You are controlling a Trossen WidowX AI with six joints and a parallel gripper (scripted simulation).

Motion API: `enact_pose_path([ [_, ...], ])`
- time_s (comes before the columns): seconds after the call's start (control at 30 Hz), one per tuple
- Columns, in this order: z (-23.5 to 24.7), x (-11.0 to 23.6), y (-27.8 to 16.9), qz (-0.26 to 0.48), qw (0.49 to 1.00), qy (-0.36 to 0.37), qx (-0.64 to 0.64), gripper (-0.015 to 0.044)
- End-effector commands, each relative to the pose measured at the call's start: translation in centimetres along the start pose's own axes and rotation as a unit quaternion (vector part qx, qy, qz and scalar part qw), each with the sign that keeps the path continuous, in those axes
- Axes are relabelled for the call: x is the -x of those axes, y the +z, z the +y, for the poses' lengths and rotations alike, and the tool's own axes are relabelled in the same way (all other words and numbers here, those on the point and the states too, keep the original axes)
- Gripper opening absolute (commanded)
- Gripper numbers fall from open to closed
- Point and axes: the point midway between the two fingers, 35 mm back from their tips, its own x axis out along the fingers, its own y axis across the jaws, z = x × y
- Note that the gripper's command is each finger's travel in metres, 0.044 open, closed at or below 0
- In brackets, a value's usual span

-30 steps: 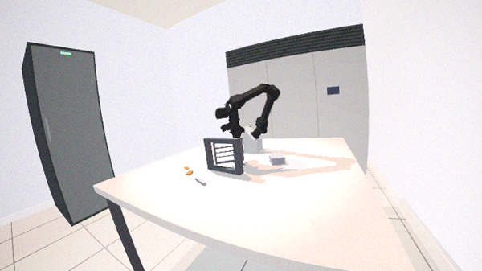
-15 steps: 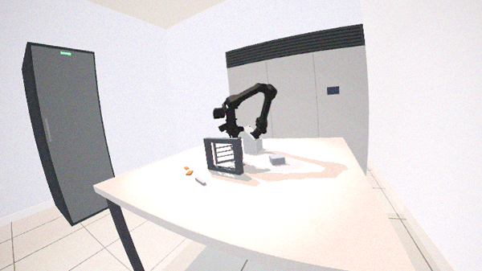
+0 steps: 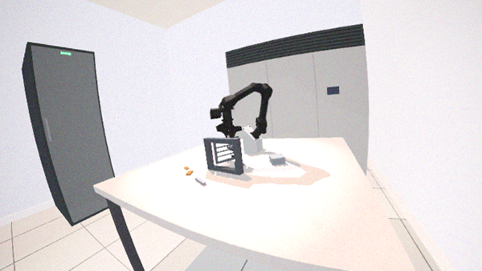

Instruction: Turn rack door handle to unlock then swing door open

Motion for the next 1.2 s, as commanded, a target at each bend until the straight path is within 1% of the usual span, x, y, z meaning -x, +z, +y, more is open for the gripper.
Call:
enact_pose_path([
  [0.0,-0.8,-0.1,0.3,0.001,0.999,-0.002,0.039,0.0012],
  [0.67,-5.2,0.0,2.1,0.000,0.981,-0.003,0.195,0.0012],
  [1.17,-5.3,0.0,2.1,0.000,0.980,-0.003,0.200,0.0012],
])
